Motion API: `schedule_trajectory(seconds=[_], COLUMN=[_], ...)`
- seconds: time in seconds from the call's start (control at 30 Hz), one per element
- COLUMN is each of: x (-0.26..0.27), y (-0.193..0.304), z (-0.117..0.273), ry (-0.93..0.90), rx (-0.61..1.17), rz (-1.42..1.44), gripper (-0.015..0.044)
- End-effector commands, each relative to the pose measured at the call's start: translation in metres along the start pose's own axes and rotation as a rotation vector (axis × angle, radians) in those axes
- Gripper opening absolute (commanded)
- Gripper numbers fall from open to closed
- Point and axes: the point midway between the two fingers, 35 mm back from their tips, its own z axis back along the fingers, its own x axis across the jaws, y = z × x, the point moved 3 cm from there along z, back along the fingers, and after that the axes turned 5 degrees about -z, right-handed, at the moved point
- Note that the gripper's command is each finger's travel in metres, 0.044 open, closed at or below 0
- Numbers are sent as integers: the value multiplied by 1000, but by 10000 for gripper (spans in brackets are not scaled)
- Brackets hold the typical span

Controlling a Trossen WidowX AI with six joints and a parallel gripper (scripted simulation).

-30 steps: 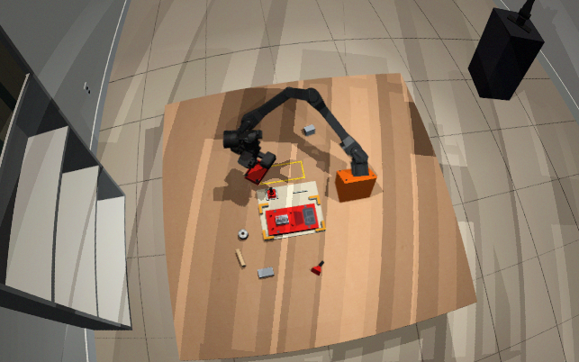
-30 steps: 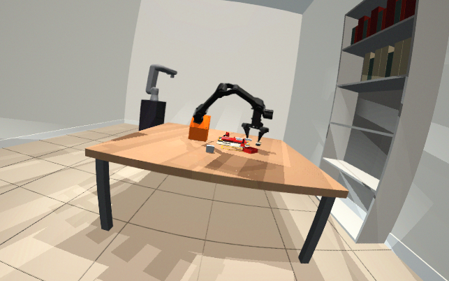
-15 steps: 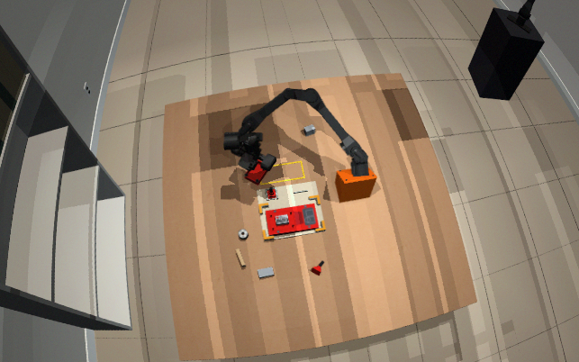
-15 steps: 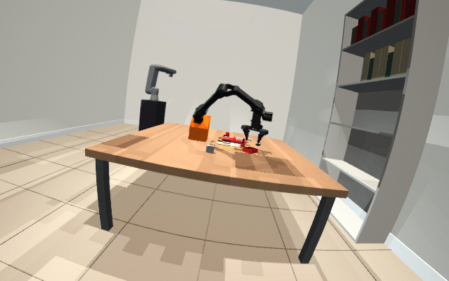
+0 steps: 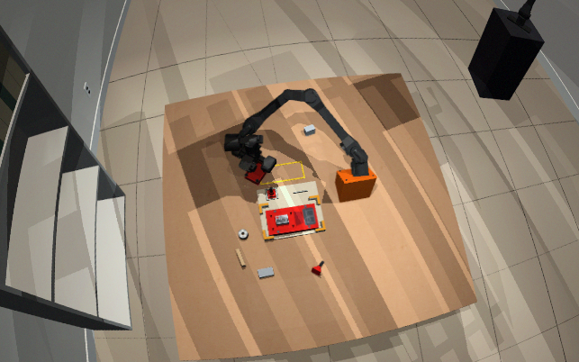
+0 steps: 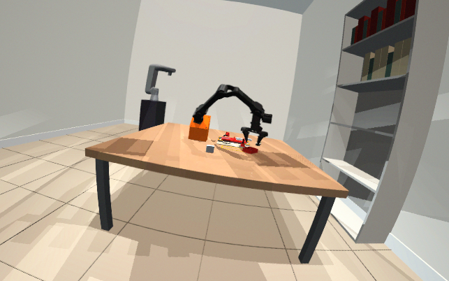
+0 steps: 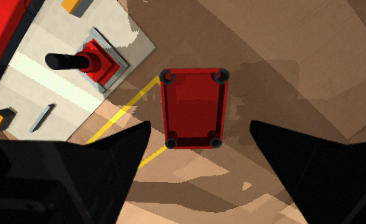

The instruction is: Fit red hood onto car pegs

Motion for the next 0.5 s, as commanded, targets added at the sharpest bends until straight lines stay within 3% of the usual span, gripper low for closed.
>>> schedule_trajectory(seconds=[0.0,0.47], x=[2,3], y=[1,1], z=[-6,-19], ry=[-6,-5], rx=[4,5], rz=[8,8], gripper=[440,440])
